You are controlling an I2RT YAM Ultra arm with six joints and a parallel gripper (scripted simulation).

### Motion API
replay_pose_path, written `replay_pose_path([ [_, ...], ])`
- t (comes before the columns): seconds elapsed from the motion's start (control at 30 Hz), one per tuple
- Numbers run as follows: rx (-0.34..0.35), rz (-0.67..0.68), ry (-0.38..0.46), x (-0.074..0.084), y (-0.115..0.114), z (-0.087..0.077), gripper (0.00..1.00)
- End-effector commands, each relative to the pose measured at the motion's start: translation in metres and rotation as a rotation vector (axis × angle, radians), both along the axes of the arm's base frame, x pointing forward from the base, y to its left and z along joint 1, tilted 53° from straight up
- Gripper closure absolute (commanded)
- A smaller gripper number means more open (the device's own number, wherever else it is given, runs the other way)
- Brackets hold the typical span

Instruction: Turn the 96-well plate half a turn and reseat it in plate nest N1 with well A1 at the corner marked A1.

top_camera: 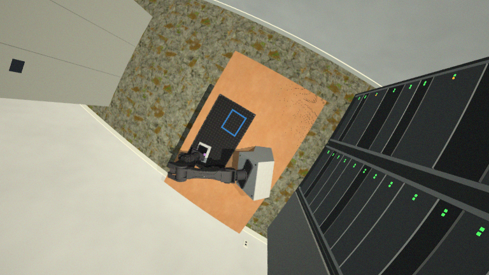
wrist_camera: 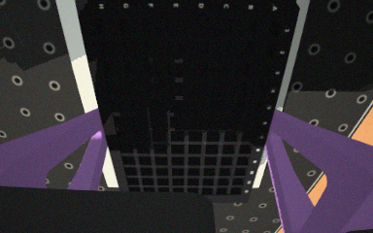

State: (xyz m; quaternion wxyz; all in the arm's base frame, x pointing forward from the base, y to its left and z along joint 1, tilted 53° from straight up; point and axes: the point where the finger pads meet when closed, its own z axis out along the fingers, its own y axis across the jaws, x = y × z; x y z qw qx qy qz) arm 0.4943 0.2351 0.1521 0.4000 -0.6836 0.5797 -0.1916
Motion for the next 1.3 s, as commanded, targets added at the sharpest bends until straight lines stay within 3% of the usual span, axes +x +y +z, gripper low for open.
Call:
replay_pose_path([
  [0.0, 0.008, 0.010, -0.011, 0.002, 0.001, 0.002, 1.00],
  [0.5, -0.003, 0.010, 0.013, -0.001, 0.000, -0.013, 1.00],
  [0.63, -0.001, 0.010, 0.009, -0.002, 0.000, -0.010, 1.00],
  [0.73, 0.011, 0.010, -0.016, 0.003, 0.002, 0.002, 1.00],
  [1.0, 0.014, 0.010, -0.022, 0.007, 0.004, 0.004, 1.00],
  [1.03, 0.022, 0.011, -0.041, 0.007, 0.004, 0.015, 1.00],
  [1.27, 0.010, 0.010, -0.014, 0.007, 0.004, 0.003, 1.00],
])
